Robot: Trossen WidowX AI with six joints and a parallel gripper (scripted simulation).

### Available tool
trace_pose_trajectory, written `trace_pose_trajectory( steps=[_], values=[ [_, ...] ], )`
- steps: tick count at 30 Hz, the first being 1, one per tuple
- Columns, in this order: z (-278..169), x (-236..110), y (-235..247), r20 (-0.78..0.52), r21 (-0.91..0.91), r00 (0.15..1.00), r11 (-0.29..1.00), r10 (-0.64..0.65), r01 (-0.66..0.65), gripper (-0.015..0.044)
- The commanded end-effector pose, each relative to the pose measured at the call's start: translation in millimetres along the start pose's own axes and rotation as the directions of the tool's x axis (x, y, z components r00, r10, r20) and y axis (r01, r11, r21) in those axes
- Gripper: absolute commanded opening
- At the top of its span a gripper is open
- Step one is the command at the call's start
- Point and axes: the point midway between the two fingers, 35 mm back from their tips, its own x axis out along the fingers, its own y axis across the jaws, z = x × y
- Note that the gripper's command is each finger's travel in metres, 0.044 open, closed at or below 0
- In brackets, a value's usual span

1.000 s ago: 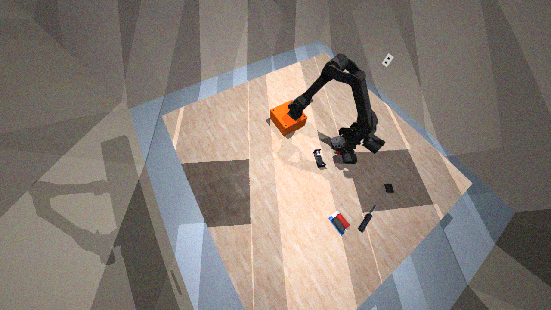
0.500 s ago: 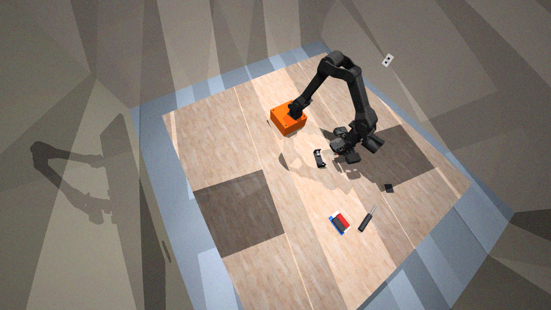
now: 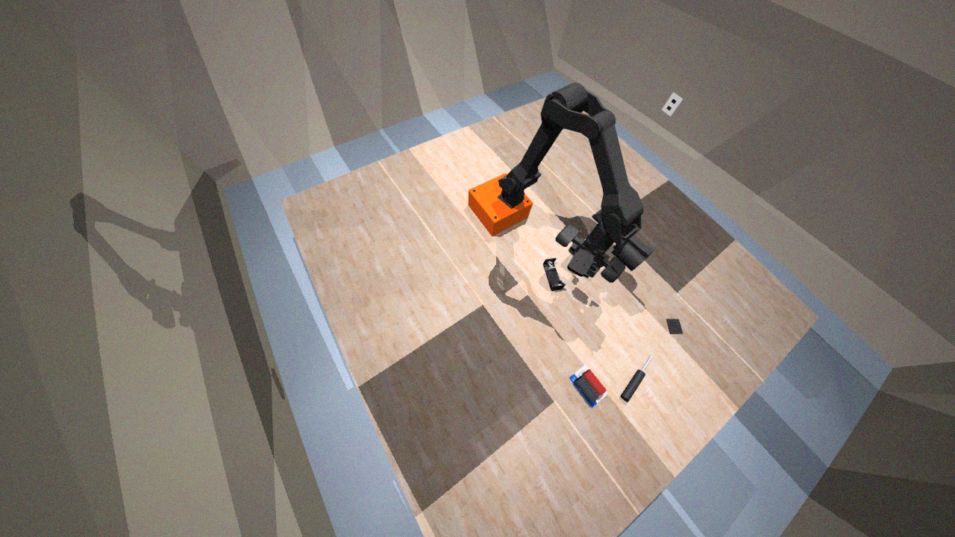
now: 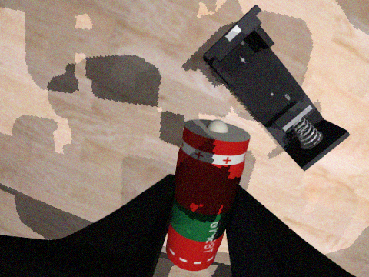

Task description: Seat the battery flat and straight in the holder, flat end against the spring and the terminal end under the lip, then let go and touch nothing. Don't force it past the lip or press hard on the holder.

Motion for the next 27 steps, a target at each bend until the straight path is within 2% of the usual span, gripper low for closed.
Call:
trace_pose_trajectory(
  steps=[1,9,17,20,27],
  values=[
    [11.6,-4.6,-8.5,0.005,-0.209,1.000,0.978,0.001,0.000,0.0086],
    [27.9,-9.0,-21.3,0.006,-0.516,1.000,0.856,0.000,0.003,0.0086],
    [42.9,-13.1,-35.3,0.007,-0.767,1.000,0.641,-0.001,0.006,0.0086],
    [45.5,-13.8,-38.2,0.006,-0.805,1.000,0.593,-0.001,0.006,0.0086],
    [45.2,-13.7,-38.1,0.006,-0.809,1.000,0.588,-0.001,0.005,0.0086]
  ],
)
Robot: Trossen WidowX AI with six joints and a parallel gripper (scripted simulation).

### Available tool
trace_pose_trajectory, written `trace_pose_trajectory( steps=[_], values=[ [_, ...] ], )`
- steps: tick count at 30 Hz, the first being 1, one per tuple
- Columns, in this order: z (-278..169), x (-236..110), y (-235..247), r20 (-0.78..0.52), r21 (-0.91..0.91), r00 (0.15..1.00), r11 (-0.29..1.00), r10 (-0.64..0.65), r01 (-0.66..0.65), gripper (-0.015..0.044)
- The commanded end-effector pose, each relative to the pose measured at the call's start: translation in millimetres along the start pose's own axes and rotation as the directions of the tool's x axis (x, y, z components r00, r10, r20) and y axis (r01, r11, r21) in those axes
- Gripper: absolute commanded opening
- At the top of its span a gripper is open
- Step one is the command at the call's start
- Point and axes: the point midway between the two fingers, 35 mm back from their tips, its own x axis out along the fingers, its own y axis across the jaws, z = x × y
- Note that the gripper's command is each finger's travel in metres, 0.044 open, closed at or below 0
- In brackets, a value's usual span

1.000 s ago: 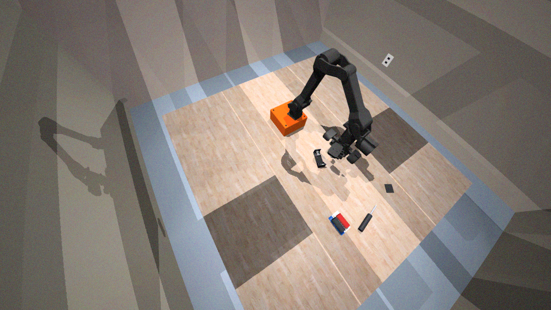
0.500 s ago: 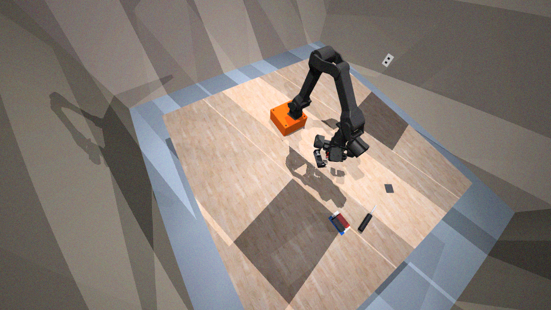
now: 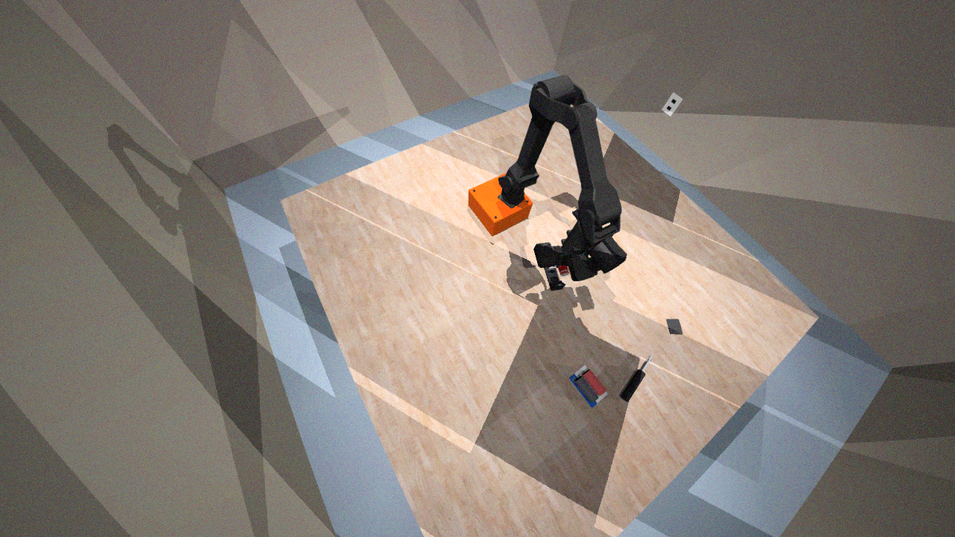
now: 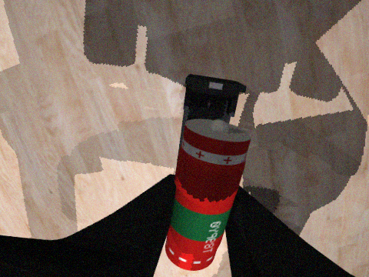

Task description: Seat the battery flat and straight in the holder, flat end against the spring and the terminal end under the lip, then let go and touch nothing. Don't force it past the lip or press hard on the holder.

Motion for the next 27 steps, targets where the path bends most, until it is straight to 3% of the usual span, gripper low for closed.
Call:
trace_pose_trajectory(
  steps=[1,22,27],
  values=[
    [-0.6,-1.5,-1.9,0.003,-0.029,1.000,1.000,-0.001,0.001,0.0086],
    [5.5,39.0,-1.2,0.250,-0.013,0.968,1.000,-0.002,0.005,0.0086],
    [5.6,39.7,-1.2,0.259,-0.011,0.966,1.000,-0.004,0.007,0.0086]
  ],
)
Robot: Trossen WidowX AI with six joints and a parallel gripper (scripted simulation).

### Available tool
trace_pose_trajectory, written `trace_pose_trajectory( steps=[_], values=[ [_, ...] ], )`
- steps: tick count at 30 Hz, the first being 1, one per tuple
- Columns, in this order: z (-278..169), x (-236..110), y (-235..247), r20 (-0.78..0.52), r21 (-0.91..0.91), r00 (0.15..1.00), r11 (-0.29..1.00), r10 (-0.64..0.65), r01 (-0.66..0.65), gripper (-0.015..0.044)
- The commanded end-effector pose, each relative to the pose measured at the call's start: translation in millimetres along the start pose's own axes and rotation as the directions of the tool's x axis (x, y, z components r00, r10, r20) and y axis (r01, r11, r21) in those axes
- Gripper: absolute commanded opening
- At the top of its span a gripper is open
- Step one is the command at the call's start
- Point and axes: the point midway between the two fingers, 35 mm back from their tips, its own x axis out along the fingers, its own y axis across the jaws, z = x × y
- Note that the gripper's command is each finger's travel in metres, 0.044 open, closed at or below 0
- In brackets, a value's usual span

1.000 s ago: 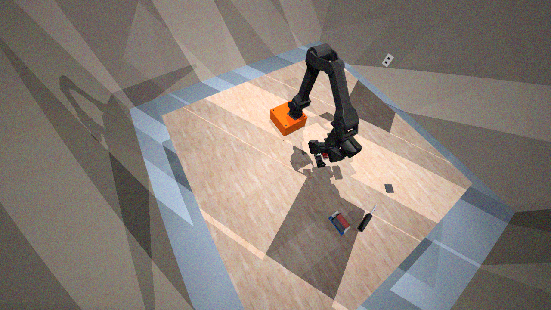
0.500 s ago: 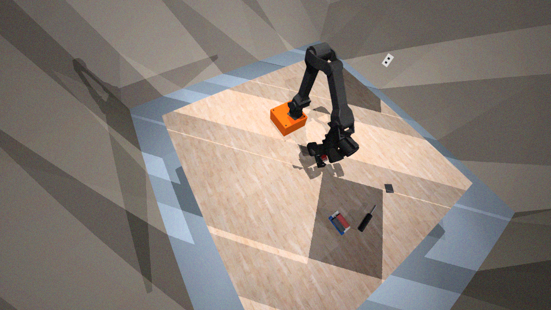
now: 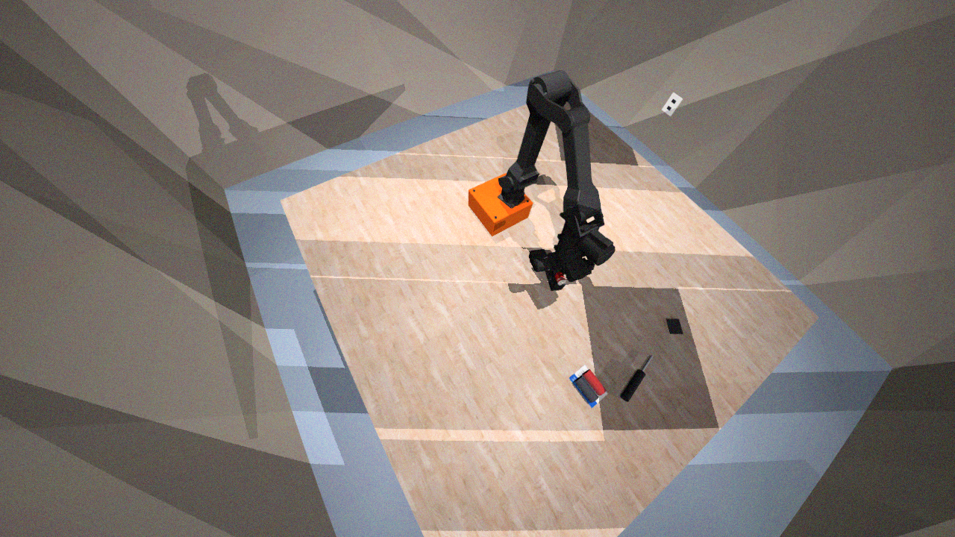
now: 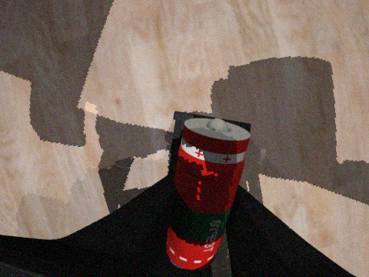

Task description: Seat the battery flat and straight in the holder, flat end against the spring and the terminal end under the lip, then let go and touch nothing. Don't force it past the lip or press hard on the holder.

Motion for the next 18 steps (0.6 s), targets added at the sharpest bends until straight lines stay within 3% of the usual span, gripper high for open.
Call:
trace_pose_trajectory(
  steps=[1,18],
  values=[
    [2.0,-0.5,0.2,0.027,0.009,1.000,1.000,-0.002,0.002,0.0086],
    [-3.0,8.8,1.2,0.129,0.006,0.992,1.000,-0.007,0.007,0.0086]
  ],
)
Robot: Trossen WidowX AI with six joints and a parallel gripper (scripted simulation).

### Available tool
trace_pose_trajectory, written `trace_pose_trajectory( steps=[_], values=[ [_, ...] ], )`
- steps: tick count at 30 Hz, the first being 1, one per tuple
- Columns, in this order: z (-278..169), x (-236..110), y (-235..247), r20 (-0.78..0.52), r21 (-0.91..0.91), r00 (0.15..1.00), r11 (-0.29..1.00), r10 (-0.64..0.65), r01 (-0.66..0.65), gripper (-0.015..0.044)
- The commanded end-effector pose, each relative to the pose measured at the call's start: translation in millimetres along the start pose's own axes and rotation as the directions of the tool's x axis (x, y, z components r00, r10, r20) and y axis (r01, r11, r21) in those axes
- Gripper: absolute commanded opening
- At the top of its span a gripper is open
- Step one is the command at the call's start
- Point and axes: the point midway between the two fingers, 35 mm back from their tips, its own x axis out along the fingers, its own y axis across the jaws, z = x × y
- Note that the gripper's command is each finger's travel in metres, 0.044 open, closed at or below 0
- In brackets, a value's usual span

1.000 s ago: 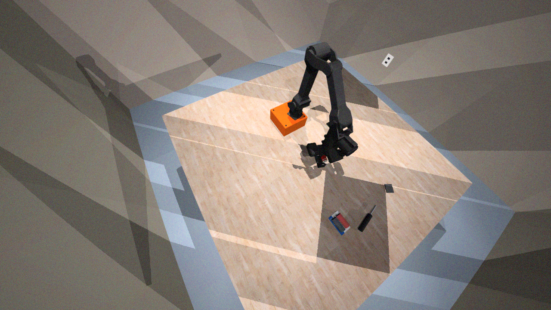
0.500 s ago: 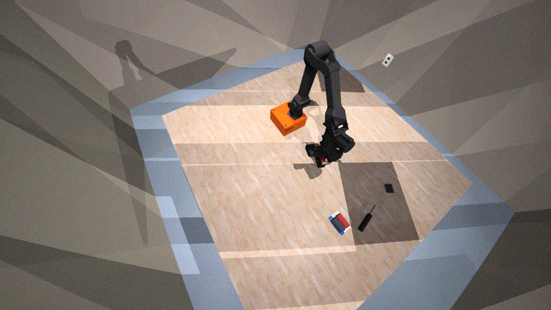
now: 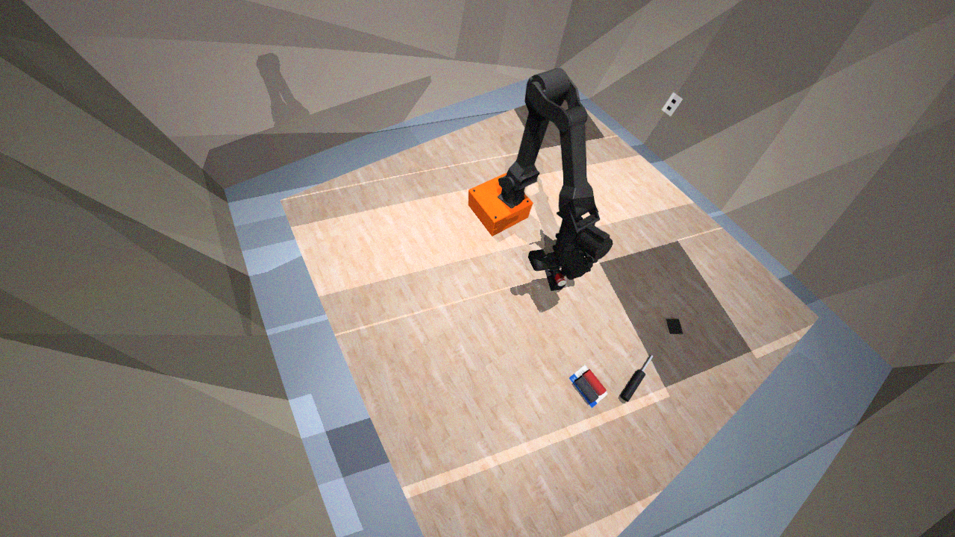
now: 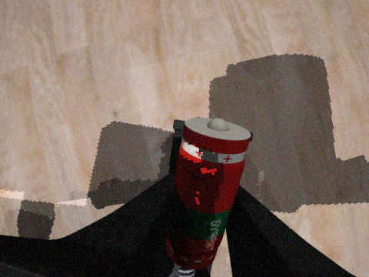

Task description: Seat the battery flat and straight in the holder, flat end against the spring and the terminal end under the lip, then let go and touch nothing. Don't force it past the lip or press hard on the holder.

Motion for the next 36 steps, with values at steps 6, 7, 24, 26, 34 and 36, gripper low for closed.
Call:
trace_pose_trajectory(
  steps=[6,7,24,26,34,36],
  values=[
    [-3.6,3.6,0.5,0.070,0.006,0.998,1.000,-0.003,0.002,0.0086],
    [-4.1,4.0,0.5,0.076,0.006,0.997,1.000,-0.003,0.003,0.0086],
    [-10.5,5.4,-0.1,0.157,0.012,0.987,1.000,-0.011,0.009,0.0086],
    [-10.5,5.9,-0.1,0.156,0.013,0.988,1.000,-0.012,0.010,0.0086],
    [-18.3,8.1,0.0,0.149,0.013,0.989,1.000,-0.010,0.009,0.0086],
    [-19.3,8.1,0.0,0.148,0.012,0.989,1.000,-0.010,0.008,0.0086]
  ],
)
